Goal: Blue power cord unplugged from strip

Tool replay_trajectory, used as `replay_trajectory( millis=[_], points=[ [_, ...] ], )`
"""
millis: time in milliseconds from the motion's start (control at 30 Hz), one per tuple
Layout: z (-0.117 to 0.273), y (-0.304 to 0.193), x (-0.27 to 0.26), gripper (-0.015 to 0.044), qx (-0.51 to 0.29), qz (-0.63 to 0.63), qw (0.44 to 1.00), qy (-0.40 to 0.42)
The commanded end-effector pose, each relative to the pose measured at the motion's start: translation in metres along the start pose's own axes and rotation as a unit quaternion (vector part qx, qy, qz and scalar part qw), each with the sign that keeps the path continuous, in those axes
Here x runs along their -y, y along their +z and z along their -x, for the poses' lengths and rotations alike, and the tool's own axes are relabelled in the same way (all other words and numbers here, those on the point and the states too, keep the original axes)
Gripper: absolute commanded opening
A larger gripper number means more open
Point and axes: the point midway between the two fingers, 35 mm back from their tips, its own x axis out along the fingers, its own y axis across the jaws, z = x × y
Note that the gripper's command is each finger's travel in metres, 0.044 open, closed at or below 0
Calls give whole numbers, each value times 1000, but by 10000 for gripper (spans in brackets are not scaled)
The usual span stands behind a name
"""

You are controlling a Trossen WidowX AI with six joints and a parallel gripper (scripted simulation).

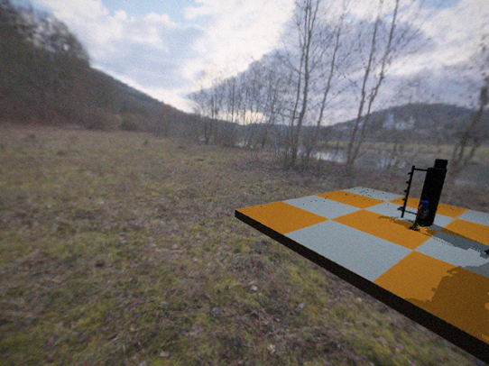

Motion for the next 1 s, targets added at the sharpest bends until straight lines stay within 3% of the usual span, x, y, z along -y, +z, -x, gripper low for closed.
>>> replay_trajectory(
  millis=[0, 267, 433, 733, 967],
  points=[
    [-8, -54, -46, 160, -86, 0, 994, 70],
    [16, -152, -111, 160, -242, -5, 955, 173],
    [53, -213, -154, 160, -342, -31, 906, 249],
    [164, -297, -218, 160, -512, -107, 767, 372],
    [270, -321, -254, 160, -614, -193, 622, 445]
  ],
)
